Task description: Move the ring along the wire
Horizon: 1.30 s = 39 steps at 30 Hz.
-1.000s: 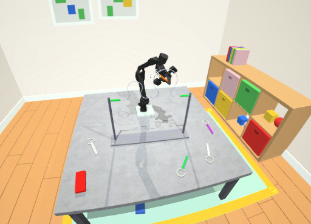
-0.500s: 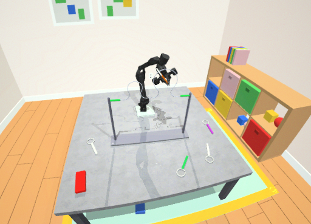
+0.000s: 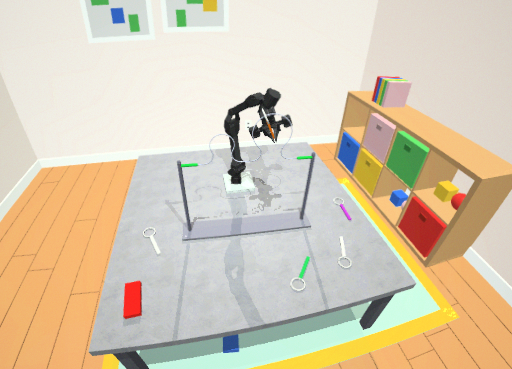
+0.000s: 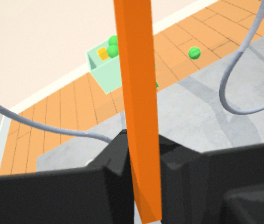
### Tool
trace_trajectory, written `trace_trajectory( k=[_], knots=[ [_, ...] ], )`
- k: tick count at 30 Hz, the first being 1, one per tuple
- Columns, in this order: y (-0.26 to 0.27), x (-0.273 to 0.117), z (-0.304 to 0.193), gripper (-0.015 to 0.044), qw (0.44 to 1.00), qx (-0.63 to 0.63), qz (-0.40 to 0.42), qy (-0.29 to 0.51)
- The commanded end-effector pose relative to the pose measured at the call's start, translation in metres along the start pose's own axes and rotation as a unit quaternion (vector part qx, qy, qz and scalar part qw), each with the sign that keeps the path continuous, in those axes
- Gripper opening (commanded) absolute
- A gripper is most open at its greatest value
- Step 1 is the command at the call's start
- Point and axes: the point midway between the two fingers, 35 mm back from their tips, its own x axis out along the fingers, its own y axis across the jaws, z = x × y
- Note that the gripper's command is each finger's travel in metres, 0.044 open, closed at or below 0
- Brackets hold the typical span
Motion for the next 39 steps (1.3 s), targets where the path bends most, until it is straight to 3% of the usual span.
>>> trace_trajectory(
  k=[1,39],
  knots=[
    [-0.002,-0.001,0.002,-0.0150,1.000,-0.021,-0.009,-0.006],
    [-0.021,-0.001,0.007,-0.0150,0.966,-0.233,-0.105,-0.034]
  ],
)
